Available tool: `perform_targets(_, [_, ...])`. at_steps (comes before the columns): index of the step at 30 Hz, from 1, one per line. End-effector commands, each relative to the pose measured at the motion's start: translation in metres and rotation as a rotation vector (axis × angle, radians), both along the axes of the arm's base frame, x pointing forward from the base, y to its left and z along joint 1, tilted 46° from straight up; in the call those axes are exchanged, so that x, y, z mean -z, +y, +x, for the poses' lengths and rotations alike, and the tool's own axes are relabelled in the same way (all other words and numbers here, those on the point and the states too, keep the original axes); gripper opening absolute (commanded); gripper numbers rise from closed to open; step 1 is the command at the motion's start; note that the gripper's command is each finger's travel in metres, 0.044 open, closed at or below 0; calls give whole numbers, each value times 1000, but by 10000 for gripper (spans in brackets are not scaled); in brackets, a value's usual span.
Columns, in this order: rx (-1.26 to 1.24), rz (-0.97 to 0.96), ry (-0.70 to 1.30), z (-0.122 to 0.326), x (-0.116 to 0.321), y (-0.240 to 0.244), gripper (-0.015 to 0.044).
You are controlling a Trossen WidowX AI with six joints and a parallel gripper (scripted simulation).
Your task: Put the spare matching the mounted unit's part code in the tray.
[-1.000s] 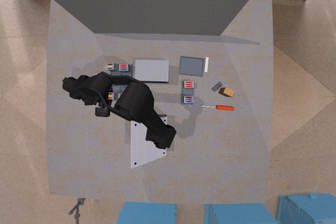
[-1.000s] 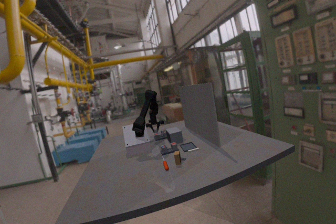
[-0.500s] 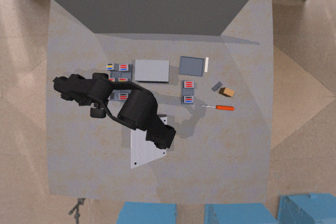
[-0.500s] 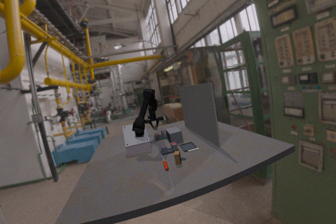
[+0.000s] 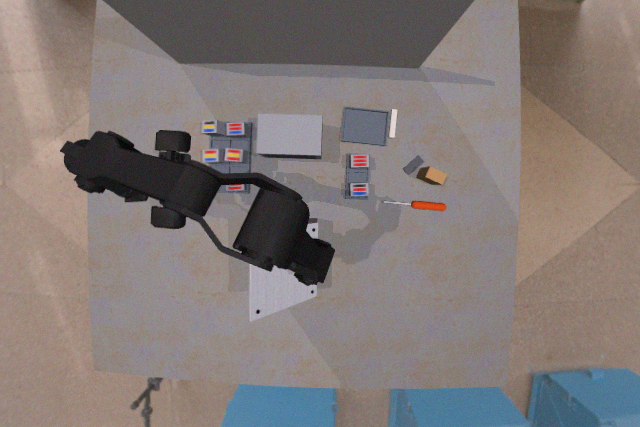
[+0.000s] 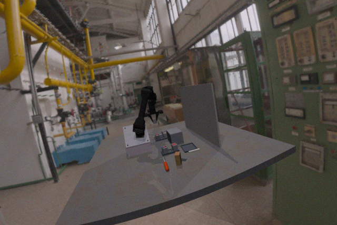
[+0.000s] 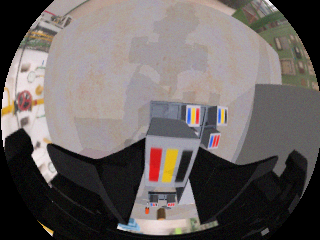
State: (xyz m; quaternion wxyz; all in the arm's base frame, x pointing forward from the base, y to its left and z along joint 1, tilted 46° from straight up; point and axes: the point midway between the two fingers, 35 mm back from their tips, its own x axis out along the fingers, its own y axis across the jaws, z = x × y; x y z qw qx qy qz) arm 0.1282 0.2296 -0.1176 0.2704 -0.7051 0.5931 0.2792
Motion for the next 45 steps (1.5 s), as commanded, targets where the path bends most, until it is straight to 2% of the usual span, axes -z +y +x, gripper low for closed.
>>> perform_targets(1, [8, 2, 0, -1, -5, 4, 0])
perform_targets(6, [28, 26, 3, 15, -16, 4, 0])
perform_targets(23, [38, 114, 6, 114, -91, -25, 0])
perform_targets(45, [16, 100, -29, 203, -206, -138, 0])
